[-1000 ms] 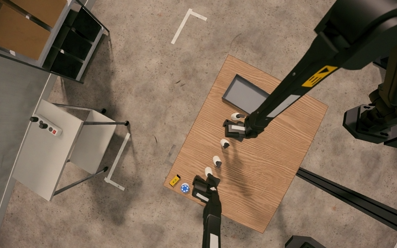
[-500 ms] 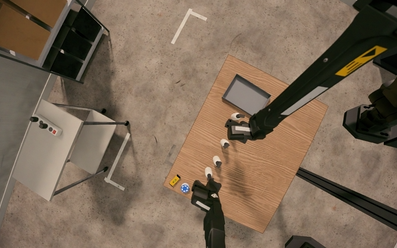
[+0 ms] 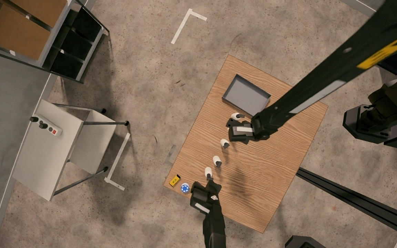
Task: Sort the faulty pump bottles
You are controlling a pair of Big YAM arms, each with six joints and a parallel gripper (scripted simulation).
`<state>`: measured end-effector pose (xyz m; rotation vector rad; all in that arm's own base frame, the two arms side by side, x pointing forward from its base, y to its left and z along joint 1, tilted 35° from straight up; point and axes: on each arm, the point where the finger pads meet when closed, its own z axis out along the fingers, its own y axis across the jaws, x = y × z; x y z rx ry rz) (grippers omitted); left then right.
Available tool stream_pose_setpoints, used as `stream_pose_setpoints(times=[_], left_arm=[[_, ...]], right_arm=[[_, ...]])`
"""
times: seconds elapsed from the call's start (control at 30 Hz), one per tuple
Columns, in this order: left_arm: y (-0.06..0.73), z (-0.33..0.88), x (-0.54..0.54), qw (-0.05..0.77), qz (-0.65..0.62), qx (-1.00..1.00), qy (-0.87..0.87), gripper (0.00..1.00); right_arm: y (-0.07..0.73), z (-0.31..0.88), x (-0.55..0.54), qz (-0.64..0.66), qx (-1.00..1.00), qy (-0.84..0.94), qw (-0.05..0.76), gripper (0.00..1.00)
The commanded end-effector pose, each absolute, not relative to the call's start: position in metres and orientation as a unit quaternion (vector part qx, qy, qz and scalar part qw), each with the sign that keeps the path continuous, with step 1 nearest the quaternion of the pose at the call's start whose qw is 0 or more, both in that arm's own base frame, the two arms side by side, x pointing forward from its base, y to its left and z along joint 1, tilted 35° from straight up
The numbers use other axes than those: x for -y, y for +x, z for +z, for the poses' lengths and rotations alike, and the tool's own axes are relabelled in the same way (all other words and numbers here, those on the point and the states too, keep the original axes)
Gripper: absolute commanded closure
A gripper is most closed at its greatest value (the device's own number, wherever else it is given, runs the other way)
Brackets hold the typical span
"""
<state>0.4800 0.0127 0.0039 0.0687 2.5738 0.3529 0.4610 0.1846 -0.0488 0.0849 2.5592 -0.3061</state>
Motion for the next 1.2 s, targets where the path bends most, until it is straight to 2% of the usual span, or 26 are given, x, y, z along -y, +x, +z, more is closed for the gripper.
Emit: stream_pose_setpoints(times=[0.0,0.67,0.8,0.83,1.17], left_arm=[[0.466,0.028,-0.004,0.271,0.128,-0.954,0.021,1.0],[0.452,0.046,-0.005,0.266,0.132,-0.955,0.025,1.0],[0.46,0.036,0.007,0.274,0.125,-0.953,0.016,1.0],[0.463,0.034,0.01,0.277,0.124,-0.953,0.013,1.0],[0.484,-0.031,0.054,0.277,0.123,-0.953,0.013,1.0]], right_arm=[[0.443,-0.028,-0.197,-0.112,-0.954,0.029,0.278,1.0],[0.436,-0.02,-0.194,-0.12,-0.954,0.022,0.273,1.0],[0.445,-0.029,-0.188,-0.111,-0.952,0.06,0.279,0.55],[0.446,-0.029,-0.188,-0.108,-0.951,0.068,0.28,0.49],[0.468,-0.06,-0.18,-0.058,-0.928,0.22,0.296,0.49]])
